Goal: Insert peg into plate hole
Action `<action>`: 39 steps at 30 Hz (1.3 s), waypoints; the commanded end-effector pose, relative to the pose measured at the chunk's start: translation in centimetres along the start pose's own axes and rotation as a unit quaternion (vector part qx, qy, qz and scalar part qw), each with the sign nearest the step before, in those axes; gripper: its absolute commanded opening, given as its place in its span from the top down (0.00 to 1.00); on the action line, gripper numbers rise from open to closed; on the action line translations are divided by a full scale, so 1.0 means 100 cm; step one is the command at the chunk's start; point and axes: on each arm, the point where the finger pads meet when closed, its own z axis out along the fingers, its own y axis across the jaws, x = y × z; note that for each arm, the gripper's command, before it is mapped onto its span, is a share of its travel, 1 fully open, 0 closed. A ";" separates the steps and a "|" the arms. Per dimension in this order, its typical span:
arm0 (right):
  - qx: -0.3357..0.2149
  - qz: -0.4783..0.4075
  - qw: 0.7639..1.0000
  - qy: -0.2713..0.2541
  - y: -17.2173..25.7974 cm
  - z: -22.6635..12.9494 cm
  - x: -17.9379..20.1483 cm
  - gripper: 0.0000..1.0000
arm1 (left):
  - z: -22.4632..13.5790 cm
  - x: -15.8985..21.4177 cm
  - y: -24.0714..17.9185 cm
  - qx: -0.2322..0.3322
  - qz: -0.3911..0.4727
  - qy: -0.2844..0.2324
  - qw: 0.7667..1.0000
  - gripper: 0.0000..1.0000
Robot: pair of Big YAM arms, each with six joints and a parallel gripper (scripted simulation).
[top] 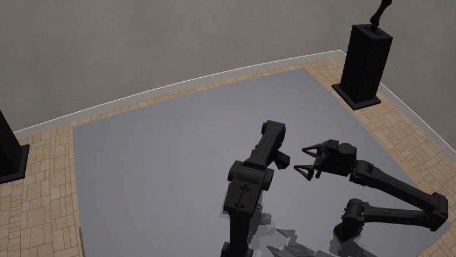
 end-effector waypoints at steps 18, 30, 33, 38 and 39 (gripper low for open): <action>0.003 0.000 1.000 -0.019 -0.001 -0.003 -0.023 0.00 | 0.010 0.000 0.000 -0.002 0.003 0.000 1.000 0.60; 0.003 0.000 1.000 -0.019 -0.001 -0.003 -0.023 0.00 | 0.046 -0.010 -0.001 0.007 0.006 0.001 1.000 0.60; 0.003 0.000 1.000 -0.019 -0.001 -0.003 -0.023 0.00 | 0.050 -0.011 -0.002 0.009 0.006 0.002 1.000 0.60; 0.003 0.000 1.000 -0.019 -0.001 -0.003 -0.023 0.00 | 0.051 -0.011 -0.004 0.015 0.003 0.003 1.000 0.60; 0.003 0.000 1.000 -0.019 -0.001 -0.003 -0.023 0.00 | 0.051 -0.011 -0.004 0.015 0.003 0.004 1.000 0.60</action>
